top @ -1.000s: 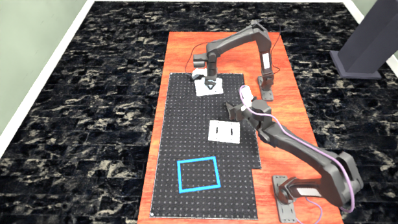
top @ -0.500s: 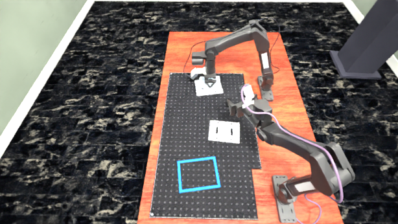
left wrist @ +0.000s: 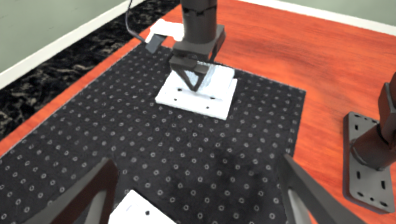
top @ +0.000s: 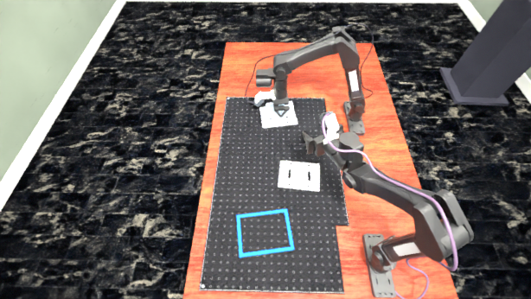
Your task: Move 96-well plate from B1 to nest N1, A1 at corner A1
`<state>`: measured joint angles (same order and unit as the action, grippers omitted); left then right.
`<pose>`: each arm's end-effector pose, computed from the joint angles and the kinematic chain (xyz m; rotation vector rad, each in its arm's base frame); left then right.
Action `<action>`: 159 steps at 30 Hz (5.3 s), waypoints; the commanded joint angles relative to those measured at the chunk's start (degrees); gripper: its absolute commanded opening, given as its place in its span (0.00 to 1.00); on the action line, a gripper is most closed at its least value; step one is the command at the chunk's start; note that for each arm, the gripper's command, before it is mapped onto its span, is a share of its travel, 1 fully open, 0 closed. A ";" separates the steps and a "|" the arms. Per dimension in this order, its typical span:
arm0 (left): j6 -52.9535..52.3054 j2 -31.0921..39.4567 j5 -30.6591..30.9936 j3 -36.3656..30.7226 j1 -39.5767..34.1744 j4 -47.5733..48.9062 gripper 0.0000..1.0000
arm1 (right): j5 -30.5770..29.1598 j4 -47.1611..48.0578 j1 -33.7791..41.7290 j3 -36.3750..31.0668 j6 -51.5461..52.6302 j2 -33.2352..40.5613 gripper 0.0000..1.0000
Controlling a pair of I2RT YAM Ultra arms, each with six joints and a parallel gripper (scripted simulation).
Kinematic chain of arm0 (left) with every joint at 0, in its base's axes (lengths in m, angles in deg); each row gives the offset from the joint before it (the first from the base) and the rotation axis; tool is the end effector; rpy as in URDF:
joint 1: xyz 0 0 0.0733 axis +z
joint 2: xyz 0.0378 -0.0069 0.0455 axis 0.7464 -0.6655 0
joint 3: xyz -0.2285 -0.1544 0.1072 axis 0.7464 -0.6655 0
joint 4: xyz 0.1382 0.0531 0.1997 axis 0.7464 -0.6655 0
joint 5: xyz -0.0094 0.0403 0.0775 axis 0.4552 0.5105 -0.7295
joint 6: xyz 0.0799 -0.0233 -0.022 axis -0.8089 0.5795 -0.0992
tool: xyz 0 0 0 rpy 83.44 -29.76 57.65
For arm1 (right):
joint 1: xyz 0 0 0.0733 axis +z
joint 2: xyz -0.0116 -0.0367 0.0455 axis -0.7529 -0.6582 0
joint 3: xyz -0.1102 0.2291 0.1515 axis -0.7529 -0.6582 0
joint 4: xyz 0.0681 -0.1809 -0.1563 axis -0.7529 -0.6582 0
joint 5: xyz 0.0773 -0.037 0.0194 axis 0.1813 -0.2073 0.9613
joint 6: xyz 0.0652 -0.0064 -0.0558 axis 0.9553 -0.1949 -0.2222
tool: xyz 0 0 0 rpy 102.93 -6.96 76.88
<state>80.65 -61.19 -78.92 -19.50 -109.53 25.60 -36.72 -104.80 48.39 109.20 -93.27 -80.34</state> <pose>0.1644 -0.3050 0.2766 0.9290 1.6125 -0.8462 0.3571 -0.0025 0.1901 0.1437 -3.1041 0.0105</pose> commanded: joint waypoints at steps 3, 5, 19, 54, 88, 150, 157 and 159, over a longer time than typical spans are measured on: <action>0.13 0.17 -0.34 0.37 -0.28 0.74 1.00 | 0.22 -1.94 0.18 4.17 -3.87 0.33 0.81; 0.13 0.17 -0.34 0.37 -0.28 0.74 1.00 | 0.46 1.13 0.21 3.61 -4.81 0.52 0.81; 0.13 0.17 -0.34 0.37 -0.28 0.74 1.00 | 0.72 4.09 0.45 0.91 -6.30 1.12 0.81; 0.13 0.17 -0.34 0.37 -0.28 0.74 1.00 | 0.58 11.28 0.26 -5.83 -3.42 -0.94 0.81; 0.13 0.17 -0.34 0.37 -0.28 0.74 1.00 | 0.40 8.44 0.54 -3.62 -3.35 1.45 1.00; 0.13 0.17 -0.34 0.37 -0.28 0.74 1.00 | 1.69 49.31 0.03 -42.32 6.17 46.25 1.00; 0.13 0.17 -0.34 0.37 -0.28 0.74 1.00 | 1.39 50.45 0.27 -44.77 6.33 47.19 1.00; 0.13 0.17 -0.34 0.37 -0.28 0.74 1.00 | 1.35 50.50 0.29 -44.20 6.22 47.27 1.00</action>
<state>80.65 -61.19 -78.94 -19.50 -109.53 25.62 -34.58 -56.78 48.04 64.46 -87.45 -34.59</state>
